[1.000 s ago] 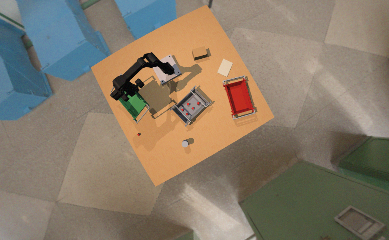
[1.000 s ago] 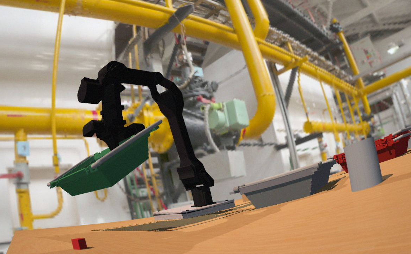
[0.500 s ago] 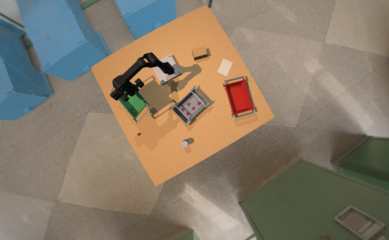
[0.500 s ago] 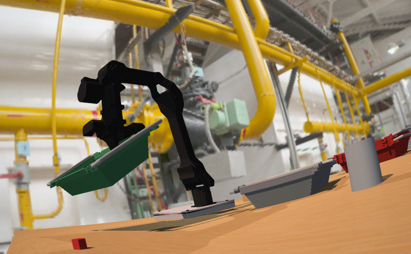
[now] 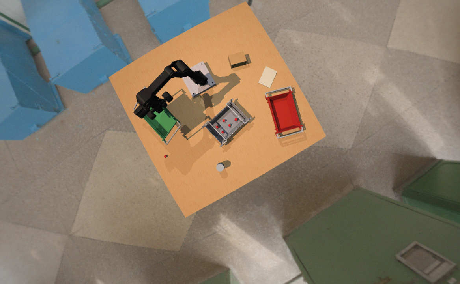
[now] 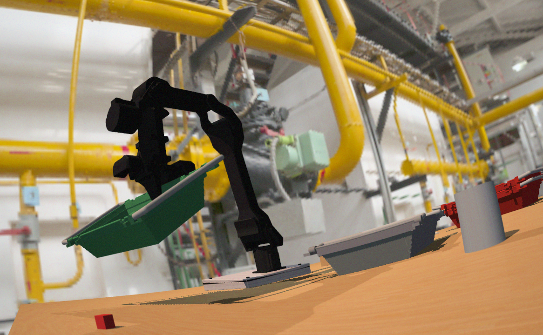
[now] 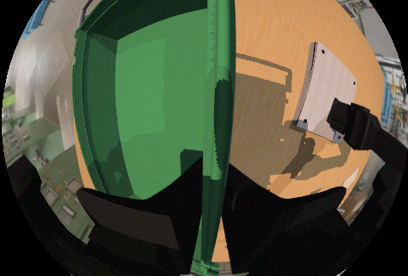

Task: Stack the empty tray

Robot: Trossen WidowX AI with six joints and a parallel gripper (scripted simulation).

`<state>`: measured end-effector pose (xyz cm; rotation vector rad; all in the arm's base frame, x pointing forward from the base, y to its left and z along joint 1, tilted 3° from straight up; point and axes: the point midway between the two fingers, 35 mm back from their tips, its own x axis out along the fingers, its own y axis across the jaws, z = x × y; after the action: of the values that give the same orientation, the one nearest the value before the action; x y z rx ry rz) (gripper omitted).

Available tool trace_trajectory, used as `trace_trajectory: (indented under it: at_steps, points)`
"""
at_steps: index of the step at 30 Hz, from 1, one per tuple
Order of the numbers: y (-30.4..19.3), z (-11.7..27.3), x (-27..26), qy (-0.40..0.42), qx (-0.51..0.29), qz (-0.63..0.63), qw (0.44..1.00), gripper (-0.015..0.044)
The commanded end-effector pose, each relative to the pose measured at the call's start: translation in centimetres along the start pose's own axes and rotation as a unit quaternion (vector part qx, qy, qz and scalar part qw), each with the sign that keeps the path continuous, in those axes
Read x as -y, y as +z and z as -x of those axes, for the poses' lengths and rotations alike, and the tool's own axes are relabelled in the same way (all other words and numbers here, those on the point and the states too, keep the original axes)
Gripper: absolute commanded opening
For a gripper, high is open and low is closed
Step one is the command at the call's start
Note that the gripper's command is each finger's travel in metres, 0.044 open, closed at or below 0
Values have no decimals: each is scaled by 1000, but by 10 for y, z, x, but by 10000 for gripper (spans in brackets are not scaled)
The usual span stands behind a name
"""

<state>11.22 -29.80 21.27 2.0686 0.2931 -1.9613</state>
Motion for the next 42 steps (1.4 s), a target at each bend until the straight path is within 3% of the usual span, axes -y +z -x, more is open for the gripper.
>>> trace_trajectory:
  at_steps: [1, 42]
  points:
    - [-14, 3, -1, 8, 0, 28, 1000, 0]
    - [-157, 1, 46, 3, -4, 311, 950, 0]
